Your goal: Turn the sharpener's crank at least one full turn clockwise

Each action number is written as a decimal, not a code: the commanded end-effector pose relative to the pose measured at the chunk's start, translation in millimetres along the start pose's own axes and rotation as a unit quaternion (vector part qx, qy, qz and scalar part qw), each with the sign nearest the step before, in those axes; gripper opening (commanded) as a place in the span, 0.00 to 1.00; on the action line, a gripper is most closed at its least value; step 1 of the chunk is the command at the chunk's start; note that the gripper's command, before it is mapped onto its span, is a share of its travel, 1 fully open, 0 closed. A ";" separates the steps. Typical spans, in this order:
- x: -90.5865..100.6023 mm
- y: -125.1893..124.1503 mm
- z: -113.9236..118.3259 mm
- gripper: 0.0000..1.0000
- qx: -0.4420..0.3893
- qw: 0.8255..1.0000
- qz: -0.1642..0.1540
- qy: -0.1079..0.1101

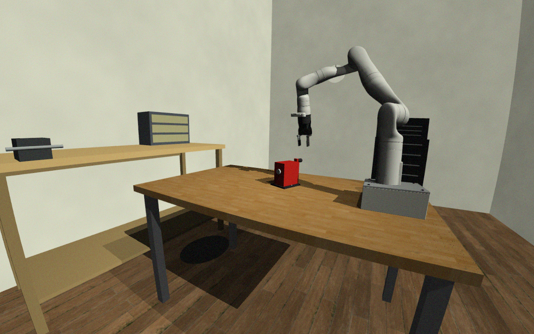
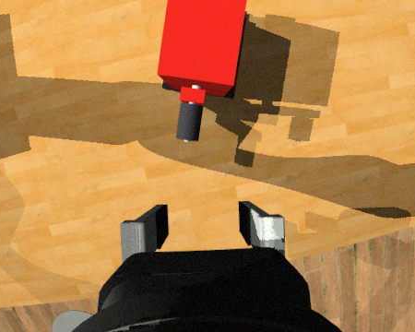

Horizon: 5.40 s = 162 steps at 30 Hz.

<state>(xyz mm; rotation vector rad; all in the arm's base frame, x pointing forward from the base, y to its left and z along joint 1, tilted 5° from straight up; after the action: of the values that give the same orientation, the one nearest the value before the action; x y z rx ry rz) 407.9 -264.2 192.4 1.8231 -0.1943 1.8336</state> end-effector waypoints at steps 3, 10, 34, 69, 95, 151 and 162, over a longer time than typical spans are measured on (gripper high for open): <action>0.9 -4.4 -3.8 1.00 -0.013 1.000 0.014 -0.002; 0.5 -8.0 -5.7 1.00 -0.019 1.000 0.023 -0.004; -0.2 -20.3 -11.7 1.00 -0.043 0.998 0.053 -0.010; 0.1 -32.4 -16.8 1.00 -0.069 0.994 0.084 -0.016; 0.9 -39.7 -19.4 1.00 -0.086 0.991 0.102 -0.019; 0.9 -40.2 -19.6 0.00 -0.088 0.991 0.104 -0.019; 0.9 -40.2 -19.6 0.97 -0.088 0.991 0.104 -0.019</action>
<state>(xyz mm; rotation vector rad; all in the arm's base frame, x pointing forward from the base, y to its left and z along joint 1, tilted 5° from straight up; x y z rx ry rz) 409.4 -223.4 179.2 1.7771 -0.5459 1.8528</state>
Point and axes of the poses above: the point where the finger pads meet when closed, its own x axis back along the fingers, its own z axis across the jaws, y = z × x, the point moved 3 cm from there along x, back along the fingers, and after that the axes turned 8 degrees about -x, right-handed, at the moved point
